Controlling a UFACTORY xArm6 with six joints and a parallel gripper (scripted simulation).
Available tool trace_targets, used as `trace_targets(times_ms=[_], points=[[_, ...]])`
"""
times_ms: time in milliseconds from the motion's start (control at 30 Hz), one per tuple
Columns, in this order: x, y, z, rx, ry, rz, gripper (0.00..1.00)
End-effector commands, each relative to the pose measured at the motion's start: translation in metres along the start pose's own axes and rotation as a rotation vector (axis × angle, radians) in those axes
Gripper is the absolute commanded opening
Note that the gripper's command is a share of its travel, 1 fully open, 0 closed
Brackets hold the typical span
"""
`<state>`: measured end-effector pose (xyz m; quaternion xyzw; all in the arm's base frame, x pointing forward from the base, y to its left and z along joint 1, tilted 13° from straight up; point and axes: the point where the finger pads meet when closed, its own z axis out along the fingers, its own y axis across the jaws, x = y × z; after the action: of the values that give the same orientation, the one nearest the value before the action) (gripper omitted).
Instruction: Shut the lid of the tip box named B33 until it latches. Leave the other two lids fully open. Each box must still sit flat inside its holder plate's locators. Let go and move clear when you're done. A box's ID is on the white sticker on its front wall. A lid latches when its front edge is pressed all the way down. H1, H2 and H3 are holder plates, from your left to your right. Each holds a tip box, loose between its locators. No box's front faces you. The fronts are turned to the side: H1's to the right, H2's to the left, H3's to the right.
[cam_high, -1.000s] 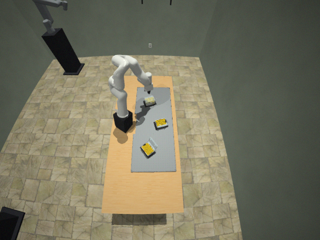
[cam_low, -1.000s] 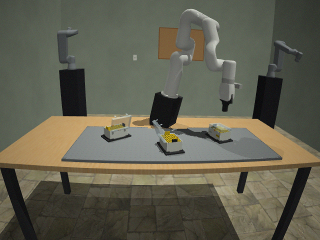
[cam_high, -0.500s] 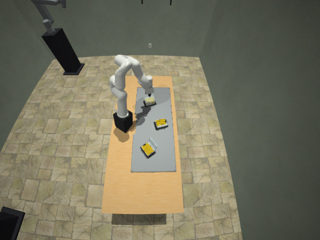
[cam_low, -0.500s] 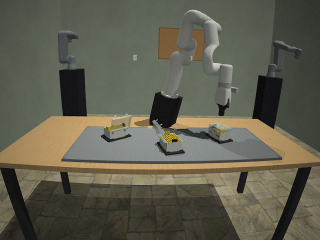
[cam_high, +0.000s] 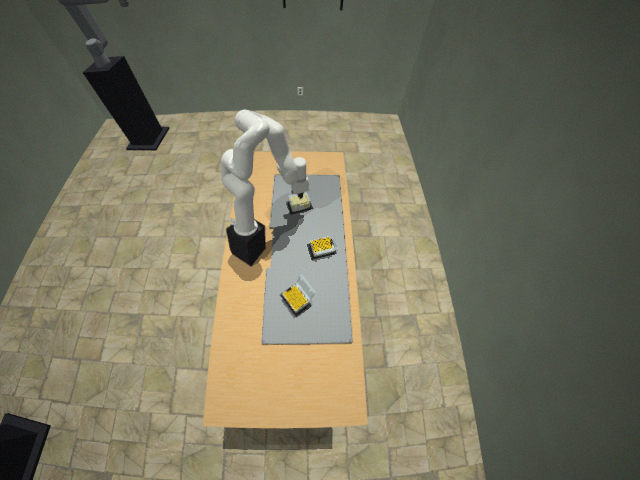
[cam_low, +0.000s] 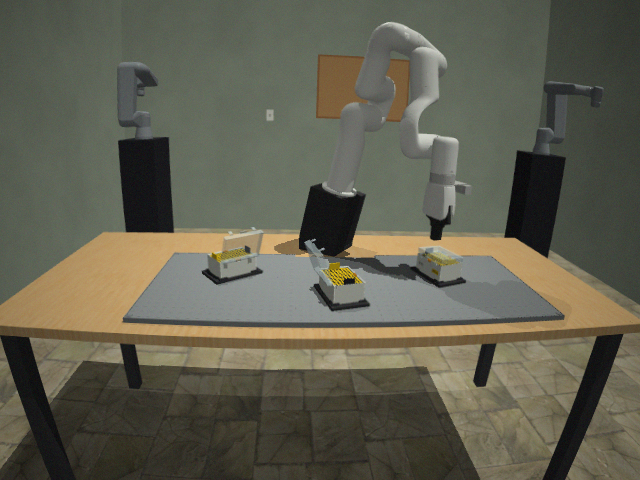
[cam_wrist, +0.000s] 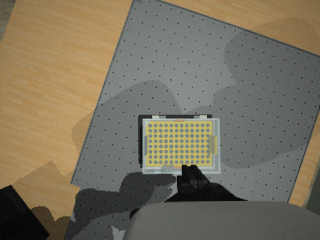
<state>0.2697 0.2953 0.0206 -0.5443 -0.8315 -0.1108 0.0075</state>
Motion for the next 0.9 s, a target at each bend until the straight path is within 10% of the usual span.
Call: trace_targets(times_ms=[0, 867], points=[[-0.005, 0.001, 0.005, -0.001, 0.004, 0.0, 0.0], [-0.005, 0.0, 0.027, -0.001, 0.004, 0.0, 0.0]])
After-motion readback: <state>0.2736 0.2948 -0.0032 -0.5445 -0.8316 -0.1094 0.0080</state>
